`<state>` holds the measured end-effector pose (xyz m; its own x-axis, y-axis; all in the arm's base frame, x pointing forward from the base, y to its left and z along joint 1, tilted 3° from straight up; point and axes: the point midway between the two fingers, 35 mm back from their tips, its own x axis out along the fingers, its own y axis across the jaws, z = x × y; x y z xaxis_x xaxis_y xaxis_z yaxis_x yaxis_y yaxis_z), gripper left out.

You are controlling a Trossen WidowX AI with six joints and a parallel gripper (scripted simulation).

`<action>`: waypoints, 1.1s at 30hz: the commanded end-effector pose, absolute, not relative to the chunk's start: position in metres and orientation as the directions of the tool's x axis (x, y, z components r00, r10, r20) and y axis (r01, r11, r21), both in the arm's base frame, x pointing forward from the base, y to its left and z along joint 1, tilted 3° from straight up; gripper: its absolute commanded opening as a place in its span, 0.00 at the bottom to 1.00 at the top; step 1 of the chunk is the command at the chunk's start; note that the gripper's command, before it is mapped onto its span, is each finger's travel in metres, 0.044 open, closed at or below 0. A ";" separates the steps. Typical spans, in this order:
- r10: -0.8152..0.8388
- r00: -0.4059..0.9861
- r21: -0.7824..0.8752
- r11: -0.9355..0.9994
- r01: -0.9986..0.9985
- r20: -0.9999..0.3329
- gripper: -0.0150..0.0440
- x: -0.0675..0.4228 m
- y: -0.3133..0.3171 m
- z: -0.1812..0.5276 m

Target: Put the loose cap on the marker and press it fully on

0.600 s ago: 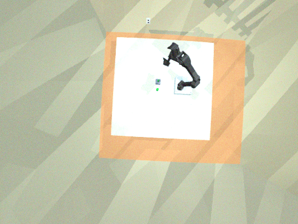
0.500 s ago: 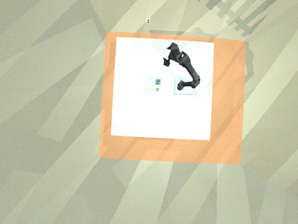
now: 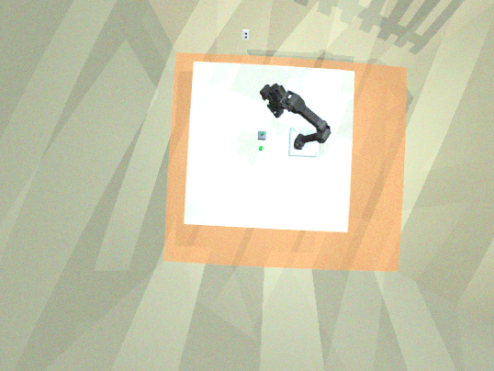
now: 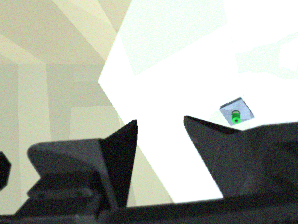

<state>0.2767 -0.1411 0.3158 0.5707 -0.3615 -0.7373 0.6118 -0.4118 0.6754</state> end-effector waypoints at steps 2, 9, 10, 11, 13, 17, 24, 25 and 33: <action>-0.205 0.491 0.411 0.336 0.848 -0.847 0.67 0.300 -0.094 0.255; -0.132 0.440 0.220 0.720 0.659 -0.888 0.67 0.306 -0.063 0.228; -0.122 0.432 0.192 0.766 0.614 -0.894 0.67 0.307 -0.059 0.224; -0.112 0.423 0.165 0.808 0.565 -0.899 0.67 0.307 -0.054 0.220; -0.095 0.403 0.109 0.884 0.455 -0.910 0.67 0.308 -0.045 0.212; -0.066 0.356 0.005 0.981 0.195 -0.932 0.67 0.307 -0.030 0.194; -0.028 0.271 -0.110 0.949 -0.294 -0.962 0.67 0.303 -0.003 0.165; -0.023 0.259 -0.119 0.925 -0.361 -0.966 0.67 0.302 0.000 0.161; 0.000 0.156 -0.128 0.575 -0.808 -0.988 0.67 0.290 0.029 0.130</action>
